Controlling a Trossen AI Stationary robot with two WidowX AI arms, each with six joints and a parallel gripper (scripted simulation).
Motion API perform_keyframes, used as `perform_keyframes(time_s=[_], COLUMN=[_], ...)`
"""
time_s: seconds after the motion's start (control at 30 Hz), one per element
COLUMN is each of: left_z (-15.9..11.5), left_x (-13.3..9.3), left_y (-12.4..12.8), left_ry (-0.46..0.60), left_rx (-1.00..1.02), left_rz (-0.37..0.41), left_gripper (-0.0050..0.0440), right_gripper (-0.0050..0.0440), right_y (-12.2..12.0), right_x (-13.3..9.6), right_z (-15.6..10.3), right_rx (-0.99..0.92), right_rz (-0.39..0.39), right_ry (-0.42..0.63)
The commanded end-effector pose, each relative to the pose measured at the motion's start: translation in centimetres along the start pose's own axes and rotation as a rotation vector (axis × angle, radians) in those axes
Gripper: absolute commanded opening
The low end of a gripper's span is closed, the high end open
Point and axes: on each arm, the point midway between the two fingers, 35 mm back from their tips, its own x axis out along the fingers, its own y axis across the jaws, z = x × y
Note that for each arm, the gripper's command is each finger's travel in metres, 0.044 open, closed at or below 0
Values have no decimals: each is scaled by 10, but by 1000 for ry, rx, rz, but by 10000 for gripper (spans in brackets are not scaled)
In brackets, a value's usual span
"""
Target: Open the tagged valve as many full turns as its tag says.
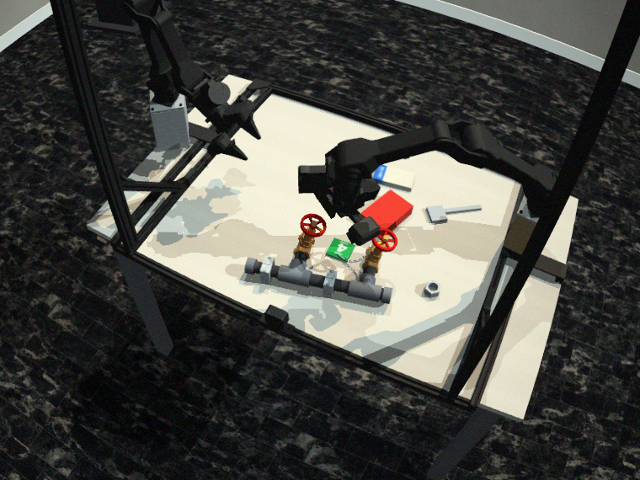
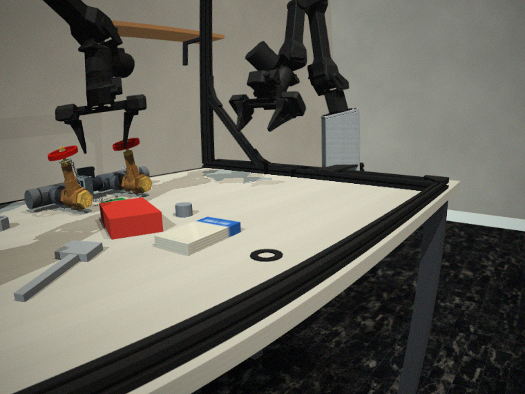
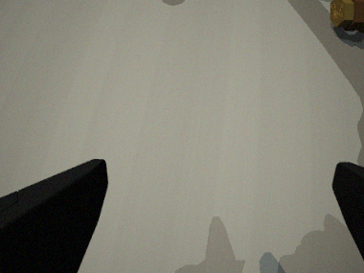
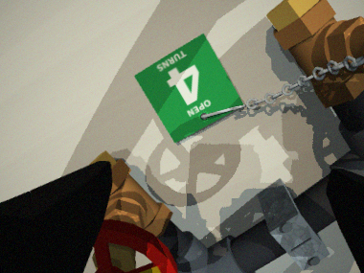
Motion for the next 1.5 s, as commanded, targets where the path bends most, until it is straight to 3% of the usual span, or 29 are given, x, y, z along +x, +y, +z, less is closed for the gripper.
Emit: perform_keyframes(time_s=[0.0,0.1,0.27,1.47], left_z=[0,0,0,0], left_x=[0,0,0,0], left_y=[0,0,0,0], left_ry=[0,0,0,0], left_rx=[0,0,0,0], left_rz=[0,0,0,0], left_gripper=[400,400,400,400], right_gripper=[400,400,400,400], right_y=[11,16,19,19], right_x=[34,54,65,65], right_z=[-2,-3,-3,-3], right_rx=[238,403,505,505], right_rz=[-36,-49,-54,-54], right_ry=[-50,-80,-98,-98])
